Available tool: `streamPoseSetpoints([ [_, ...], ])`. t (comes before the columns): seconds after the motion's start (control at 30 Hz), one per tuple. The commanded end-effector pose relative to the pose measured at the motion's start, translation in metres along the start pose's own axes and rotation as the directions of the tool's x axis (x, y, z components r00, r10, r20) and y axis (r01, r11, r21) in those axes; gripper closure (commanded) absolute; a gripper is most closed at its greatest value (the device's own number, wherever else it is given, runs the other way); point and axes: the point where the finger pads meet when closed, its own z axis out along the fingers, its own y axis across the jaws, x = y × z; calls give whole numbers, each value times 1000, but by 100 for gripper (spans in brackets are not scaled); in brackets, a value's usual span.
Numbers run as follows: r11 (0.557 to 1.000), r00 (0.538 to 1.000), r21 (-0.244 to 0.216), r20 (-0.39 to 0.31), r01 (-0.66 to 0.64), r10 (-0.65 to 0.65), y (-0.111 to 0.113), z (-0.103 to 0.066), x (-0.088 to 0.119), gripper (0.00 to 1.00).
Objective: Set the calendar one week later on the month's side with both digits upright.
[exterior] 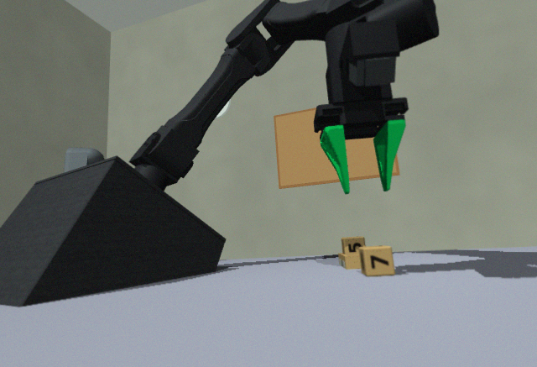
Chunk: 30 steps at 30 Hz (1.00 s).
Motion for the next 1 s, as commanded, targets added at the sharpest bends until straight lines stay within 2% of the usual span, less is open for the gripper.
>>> streamPoseSetpoints([
  [0.0, 1000, 1000, -5, 2, -10, 10, -1, 2, -4, 55],
  [0.33, 1000, 1000, 11, -10, -15, 15, -5, 10, -1, 55],
  [0.57, 1000, 1000, 9, -8, -19, 19, -6, 13, -2, 55],
  [0.6, 1000, 1000, -3, 0, -11, 11, 0, 10, -4, 55],
  [0.67, 1000, 1000, 12, -11, -12, 12, -5, 17, 0, 55],
  [0.97, 1000, 1000, 12, -11, -12, 12, -5, 30, 1, 55],
])
